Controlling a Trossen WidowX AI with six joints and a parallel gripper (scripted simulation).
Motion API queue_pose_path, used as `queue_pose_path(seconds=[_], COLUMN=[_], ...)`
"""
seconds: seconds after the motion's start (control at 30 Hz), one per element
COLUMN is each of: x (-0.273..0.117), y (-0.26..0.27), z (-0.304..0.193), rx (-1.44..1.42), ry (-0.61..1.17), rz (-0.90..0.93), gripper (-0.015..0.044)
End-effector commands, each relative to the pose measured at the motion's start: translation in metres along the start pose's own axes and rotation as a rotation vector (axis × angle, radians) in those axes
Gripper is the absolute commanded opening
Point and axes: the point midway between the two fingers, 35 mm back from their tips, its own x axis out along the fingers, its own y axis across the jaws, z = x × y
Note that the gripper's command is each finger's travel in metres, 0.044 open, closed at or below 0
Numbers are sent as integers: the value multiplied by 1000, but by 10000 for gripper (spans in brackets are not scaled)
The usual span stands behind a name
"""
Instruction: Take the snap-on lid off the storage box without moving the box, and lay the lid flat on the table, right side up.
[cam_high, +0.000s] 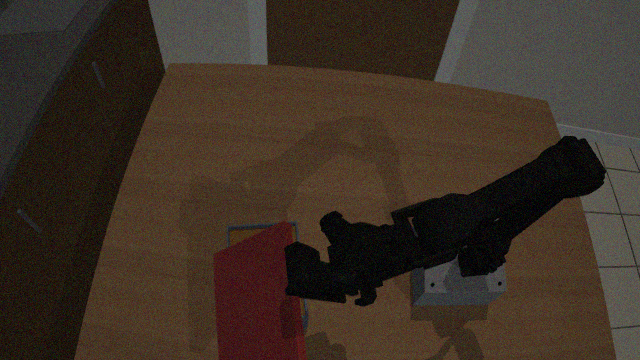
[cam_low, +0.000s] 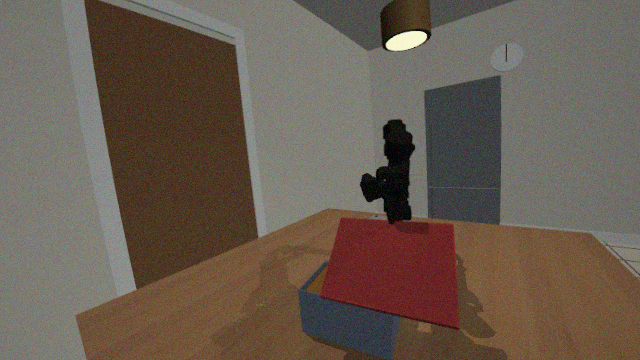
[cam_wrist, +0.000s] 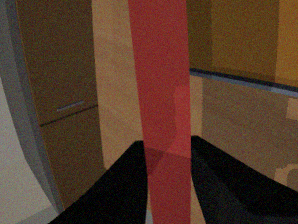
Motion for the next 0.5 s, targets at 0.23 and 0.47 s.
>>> queue_pose_path(seconds=[0.23, 0.47], x=[-3, -4], y=[0, -1], z=[-22, -36], rx=[7, 9], ry=[-2, -1], rz=[6, 6], gripper=[0, 0])
